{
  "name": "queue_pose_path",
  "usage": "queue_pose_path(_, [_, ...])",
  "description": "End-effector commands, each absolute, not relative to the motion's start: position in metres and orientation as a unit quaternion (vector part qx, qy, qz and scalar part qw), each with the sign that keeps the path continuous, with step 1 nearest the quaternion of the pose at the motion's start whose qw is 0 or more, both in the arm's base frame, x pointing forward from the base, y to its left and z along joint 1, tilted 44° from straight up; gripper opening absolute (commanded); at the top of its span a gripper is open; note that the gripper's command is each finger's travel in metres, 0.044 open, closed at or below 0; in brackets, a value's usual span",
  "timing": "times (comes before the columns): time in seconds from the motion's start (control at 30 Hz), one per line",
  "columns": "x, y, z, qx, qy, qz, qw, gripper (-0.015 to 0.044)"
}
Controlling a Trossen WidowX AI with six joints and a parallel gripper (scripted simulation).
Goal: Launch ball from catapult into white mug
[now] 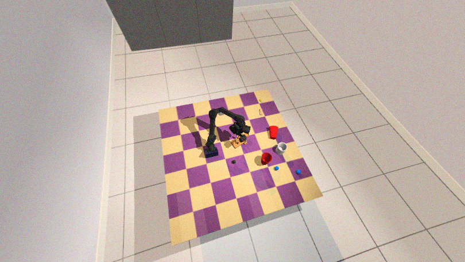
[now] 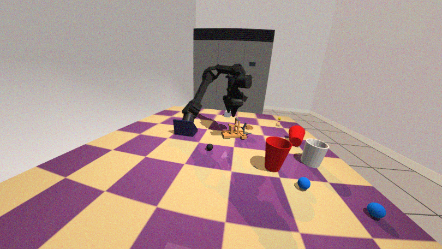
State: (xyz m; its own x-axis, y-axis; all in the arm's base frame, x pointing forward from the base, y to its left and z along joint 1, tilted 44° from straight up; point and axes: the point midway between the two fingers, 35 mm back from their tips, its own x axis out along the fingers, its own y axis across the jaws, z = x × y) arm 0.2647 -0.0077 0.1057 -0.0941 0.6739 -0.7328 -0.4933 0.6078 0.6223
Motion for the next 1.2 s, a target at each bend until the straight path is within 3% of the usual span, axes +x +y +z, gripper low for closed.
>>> queue_pose_path(0.0, [0.264,-0.004,0.104,0.086,0.600,0.438,0.663,0.0440])
queue_pose_path(0.17, [0.260,0.026,0.072,0.086,0.600,0.439,0.664,0.0440])
queue_pose_path(1.17, [0.257,0.055,0.041,0.086,0.599,0.439,0.664,0.0440])
